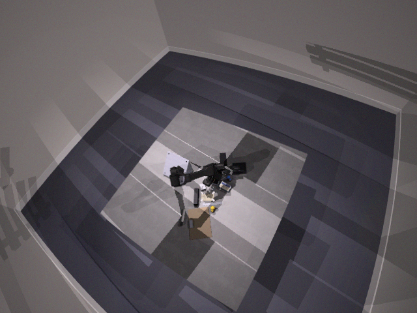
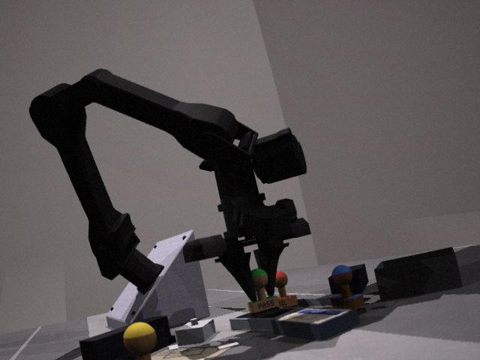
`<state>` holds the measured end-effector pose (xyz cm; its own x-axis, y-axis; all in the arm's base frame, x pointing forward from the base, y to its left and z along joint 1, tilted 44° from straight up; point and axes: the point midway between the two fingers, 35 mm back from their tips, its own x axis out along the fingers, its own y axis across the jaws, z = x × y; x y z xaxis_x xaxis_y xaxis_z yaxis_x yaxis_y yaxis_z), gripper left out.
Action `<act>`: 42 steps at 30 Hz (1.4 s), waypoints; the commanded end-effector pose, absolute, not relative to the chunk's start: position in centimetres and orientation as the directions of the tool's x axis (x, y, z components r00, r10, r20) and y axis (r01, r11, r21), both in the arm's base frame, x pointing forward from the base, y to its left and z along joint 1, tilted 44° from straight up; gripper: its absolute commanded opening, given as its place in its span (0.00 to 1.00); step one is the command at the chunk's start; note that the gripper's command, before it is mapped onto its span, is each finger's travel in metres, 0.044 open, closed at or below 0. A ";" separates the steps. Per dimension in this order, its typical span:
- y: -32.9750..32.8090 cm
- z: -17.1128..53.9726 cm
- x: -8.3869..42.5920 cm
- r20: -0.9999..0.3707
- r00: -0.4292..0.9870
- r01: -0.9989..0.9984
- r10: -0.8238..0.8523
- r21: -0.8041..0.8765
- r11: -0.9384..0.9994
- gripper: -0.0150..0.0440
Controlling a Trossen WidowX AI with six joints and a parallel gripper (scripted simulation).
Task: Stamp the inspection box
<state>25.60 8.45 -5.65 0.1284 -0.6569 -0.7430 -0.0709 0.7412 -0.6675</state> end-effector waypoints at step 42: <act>9.9 -4.1 25.5 -0.743 0.129 -0.071 -0.657 -0.668 0.741 0.25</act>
